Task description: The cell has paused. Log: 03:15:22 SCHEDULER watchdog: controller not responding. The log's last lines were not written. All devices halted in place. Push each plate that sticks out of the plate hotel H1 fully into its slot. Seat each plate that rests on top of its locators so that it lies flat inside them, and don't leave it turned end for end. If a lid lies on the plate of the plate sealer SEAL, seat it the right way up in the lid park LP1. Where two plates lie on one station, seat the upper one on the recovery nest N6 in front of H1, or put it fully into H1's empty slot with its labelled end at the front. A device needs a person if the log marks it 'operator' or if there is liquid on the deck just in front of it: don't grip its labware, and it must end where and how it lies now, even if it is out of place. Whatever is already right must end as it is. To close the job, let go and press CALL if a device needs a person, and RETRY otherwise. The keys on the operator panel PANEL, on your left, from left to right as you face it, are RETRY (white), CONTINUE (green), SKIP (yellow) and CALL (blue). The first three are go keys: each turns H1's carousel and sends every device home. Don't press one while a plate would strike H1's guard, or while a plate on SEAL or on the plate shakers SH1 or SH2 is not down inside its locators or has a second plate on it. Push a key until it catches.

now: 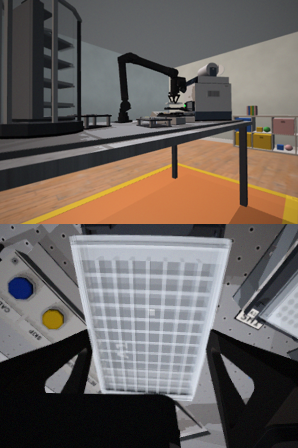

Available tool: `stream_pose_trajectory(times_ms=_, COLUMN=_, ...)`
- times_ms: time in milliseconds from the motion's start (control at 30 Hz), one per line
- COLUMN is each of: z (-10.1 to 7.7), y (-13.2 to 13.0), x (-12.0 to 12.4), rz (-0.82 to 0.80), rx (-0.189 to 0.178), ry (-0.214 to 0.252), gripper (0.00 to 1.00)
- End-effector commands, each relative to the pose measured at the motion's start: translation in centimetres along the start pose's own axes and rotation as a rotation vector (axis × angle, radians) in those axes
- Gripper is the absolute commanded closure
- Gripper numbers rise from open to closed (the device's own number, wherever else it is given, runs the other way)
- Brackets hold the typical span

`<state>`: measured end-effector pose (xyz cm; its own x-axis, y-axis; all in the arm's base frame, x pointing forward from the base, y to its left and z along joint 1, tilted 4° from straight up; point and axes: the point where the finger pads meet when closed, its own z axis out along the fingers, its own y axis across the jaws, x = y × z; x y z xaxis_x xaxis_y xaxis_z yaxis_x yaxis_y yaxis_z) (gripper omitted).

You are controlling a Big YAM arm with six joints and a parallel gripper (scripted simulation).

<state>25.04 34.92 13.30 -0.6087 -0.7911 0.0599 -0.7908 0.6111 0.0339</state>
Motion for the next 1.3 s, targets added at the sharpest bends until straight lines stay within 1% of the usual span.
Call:
stream_pose_trajectory(times_ms=0, z=-1.2, y=0.1, x=-0.9, rz=-0.003, rx=-0.001, ry=-0.035, gripper=0.18)
stream_pose_trajectory(times_ms=167, z=-1.2, y=0.1, x=-0.9, rz=-0.003, rx=-0.001, ry=-0.035, gripper=0.18)
stream_pose_trajectory(times_ms=200, z=-0.4, y=0.0, x=-0.2, rz=-0.006, rx=-0.001, ry=-0.025, gripper=0.18)
stream_pose_trajectory(times_ms=633, z=1.2, y=-0.2, x=-0.1, rz=-0.005, rx=0.000, ry=-0.001, gripper=0.18)
stream_pose_trajectory(times_ms=733, z=1.3, y=-0.3, x=-0.1, rz=-0.005, rx=0.000, ry=0.005, gripper=0.18)
stream_pose_trajectory(times_ms=1267, z=2.1, y=-0.6, x=-0.1, rz=0.000, rx=-0.001, ry=0.003, gripper=0.18)
